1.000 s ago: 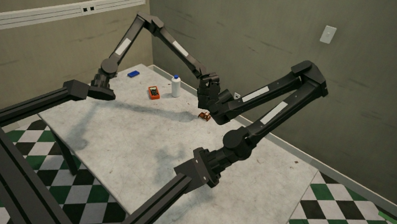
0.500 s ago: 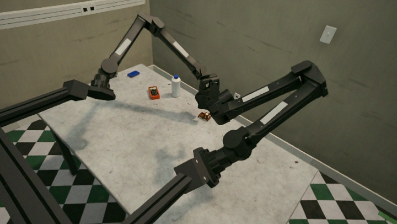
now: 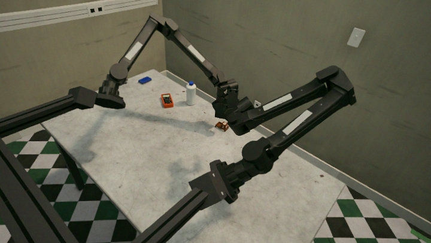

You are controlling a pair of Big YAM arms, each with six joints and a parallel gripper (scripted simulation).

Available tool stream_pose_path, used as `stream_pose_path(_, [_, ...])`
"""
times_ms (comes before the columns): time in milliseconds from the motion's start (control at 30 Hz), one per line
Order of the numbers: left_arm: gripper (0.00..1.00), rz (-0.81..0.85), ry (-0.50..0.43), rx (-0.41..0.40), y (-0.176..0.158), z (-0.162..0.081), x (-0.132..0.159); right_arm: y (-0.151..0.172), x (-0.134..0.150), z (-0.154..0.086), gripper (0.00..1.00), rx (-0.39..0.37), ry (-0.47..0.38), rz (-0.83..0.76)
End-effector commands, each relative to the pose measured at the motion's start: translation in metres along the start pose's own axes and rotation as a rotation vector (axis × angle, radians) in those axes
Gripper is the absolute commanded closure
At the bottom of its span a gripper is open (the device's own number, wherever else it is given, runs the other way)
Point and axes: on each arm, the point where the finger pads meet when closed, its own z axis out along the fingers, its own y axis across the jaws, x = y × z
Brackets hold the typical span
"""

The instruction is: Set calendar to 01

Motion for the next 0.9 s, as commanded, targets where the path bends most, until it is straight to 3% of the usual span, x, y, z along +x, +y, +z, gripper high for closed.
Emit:
stream_pose_path(0, [0.74,0.013,0.008,0.005,0.001,0.017,0.003,0.001,0.0,0.0,0.0,-0.001,0.001,0.001])
stream_pose_path(500, [0.74,0.01,0.008,0.005,0.001,0.046,0.003,0.001,0.0,0.0,0.0,-0.001,0.001,0.001])
stream_pose_path(867, [0.74,0.004,0.003,0.005,0.001,0.041,0.0,0.001,0.0,0.0,0.0,-0.001,0.001,0.001])
